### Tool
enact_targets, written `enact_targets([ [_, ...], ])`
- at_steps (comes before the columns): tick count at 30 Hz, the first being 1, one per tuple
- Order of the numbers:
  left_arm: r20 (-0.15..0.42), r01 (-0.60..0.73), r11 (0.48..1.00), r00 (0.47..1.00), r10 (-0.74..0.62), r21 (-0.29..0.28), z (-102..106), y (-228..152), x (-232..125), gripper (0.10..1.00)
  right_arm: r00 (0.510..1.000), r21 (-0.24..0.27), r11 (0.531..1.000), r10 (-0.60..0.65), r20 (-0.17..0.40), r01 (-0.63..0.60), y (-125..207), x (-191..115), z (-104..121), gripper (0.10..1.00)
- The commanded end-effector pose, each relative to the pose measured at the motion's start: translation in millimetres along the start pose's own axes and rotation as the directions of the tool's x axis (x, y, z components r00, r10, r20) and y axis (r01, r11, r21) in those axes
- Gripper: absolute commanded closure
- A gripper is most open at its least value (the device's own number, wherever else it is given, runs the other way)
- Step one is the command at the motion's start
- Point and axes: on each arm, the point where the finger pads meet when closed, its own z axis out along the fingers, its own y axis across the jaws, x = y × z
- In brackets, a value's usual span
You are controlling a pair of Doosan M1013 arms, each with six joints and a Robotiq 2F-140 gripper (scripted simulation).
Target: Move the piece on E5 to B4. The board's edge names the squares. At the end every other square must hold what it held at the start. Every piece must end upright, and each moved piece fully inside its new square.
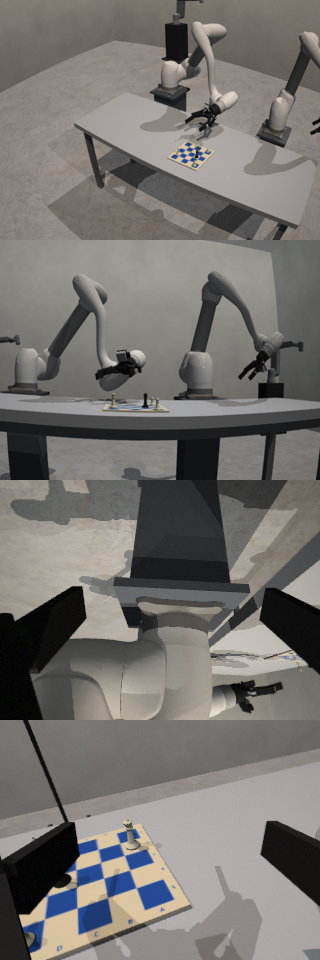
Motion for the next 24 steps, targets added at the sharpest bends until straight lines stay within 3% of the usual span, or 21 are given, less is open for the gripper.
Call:
enact_targets([
  [1,0.001,0.006,1.0,1.0,-0.006,0.002,2,-1,0,0.098,0.996,0.127,0.989,-0.08,0.039,0.074,-17,-31,-23,0.098],
  [9,0.001,0.006,1.0,1.0,-0.006,0.002,2,-1,0,0.098,0.973,0.316,0.932,-0.213,0.083,0.177,-41,-88,-61,0.098],
  [24,0.001,0.006,1.0,1.0,-0.006,0.002,2,-1,0,0.098,0.973,0.32,0.93,-0.216,0.084,0.179,-41,-89,-61,0.098],
])
